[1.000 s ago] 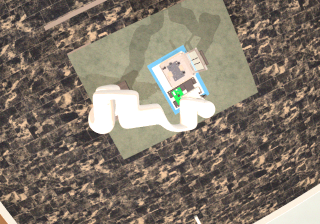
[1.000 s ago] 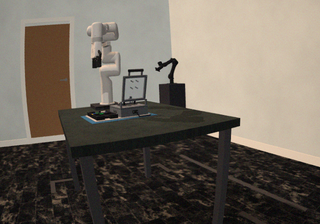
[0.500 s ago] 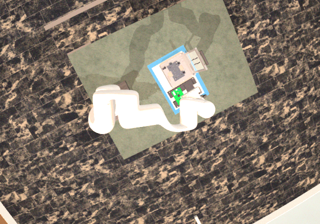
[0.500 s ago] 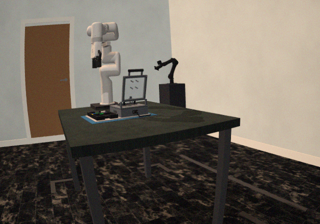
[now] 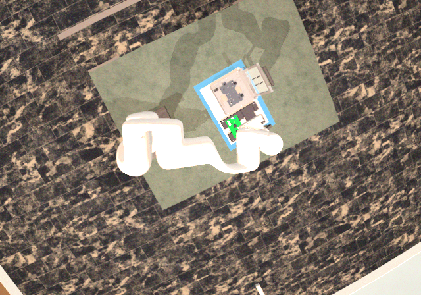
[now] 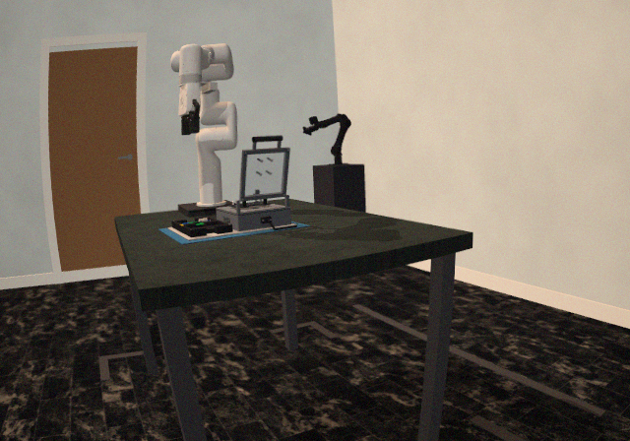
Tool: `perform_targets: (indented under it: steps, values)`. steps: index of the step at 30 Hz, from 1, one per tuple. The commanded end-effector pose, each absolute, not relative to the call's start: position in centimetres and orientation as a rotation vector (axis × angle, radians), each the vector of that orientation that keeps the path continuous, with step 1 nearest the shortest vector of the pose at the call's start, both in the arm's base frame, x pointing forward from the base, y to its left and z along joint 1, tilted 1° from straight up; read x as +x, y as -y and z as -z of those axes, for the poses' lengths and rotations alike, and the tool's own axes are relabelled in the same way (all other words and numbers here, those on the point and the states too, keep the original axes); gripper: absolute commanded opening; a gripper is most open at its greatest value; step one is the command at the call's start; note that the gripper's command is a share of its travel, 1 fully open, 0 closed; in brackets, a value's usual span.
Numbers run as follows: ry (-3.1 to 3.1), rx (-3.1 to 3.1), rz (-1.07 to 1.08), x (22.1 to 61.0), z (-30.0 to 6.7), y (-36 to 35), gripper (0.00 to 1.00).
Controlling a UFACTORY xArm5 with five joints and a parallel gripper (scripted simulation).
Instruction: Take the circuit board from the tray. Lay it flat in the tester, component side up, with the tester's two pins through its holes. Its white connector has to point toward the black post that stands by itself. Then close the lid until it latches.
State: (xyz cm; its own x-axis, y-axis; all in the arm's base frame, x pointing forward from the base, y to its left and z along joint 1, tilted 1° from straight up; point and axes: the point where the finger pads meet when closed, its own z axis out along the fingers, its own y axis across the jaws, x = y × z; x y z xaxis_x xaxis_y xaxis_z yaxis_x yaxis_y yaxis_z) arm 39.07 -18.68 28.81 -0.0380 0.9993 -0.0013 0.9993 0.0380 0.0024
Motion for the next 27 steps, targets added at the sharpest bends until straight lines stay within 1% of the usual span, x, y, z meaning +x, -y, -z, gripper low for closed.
perform_targets:
  steps: [1,6,8,23,25,27]
  values:
    - [-2.259,2.175,-0.003,39.2,-28.2,18.9,1.00]
    - [-2.259,2.175,-0.003,39.6,-25.6,19.5,1.00]
    - [-2.259,2.175,-0.003,39.6,-25.6,19.5,1.00]
    - [-2.260,2.175,-0.002,41.7,-12.7,22.7,1.00]
    - [-2.260,2.175,-0.002,41.7,-12.7,22.7,1.00]
    - [-2.260,2.175,-0.002,42.0,-10.7,23.2,1.00]
